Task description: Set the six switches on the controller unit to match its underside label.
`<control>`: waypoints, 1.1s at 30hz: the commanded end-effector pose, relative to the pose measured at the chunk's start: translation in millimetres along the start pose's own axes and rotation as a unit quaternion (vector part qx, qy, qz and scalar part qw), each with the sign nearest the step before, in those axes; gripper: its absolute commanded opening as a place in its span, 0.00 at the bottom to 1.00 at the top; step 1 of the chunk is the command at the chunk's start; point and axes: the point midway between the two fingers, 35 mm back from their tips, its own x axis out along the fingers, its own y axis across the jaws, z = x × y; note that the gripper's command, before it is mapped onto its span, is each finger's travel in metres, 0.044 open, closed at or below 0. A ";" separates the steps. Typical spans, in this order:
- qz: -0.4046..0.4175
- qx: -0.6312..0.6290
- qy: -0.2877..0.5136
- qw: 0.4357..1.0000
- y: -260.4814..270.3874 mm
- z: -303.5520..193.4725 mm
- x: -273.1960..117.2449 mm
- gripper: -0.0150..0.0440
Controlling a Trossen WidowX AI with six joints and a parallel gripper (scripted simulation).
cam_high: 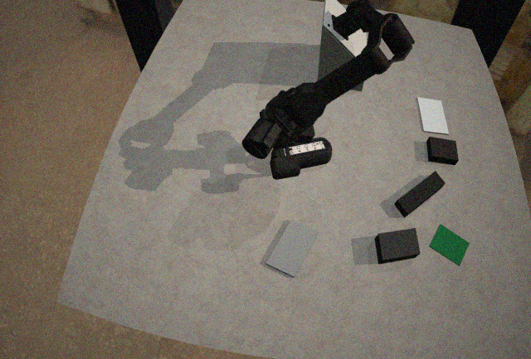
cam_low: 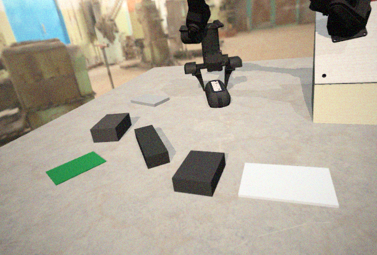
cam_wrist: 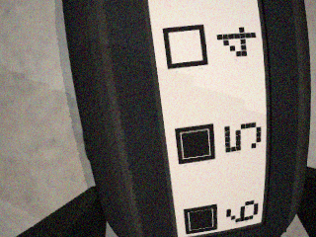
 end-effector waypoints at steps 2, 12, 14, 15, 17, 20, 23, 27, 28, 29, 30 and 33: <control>0.000 0.000 0.000 1.000 0.0 0.0 0.0 0.92; 0.000 0.000 0.000 1.000 0.0 0.0 0.0 1.00; 0.000 0.000 0.000 1.000 -0.8 6.3 -4.7 1.00; 0.000 0.000 0.000 1.000 -1.5 14.2 -10.4 1.00; 0.000 0.000 0.000 1.000 -1.8 34.8 -24.3 1.00; 0.001 0.001 -0.001 1.000 0.2 58.1 -38.7 1.00; 0.001 0.001 -0.001 1.000 0.5 59.7 -39.6 1.00; 0.001 0.001 -0.001 1.000 0.5 59.7 -39.6 1.00; 0.001 0.001 -0.001 1.000 0.5 59.7 -39.6 1.00; 0.001 0.001 -0.001 1.000 0.5 59.7 -39.6 1.00; 0.001 0.001 -0.001 1.000 0.5 59.7 -39.6 1.00; 0.001 0.001 -0.001 1.000 0.5 59.7 -39.6 1.00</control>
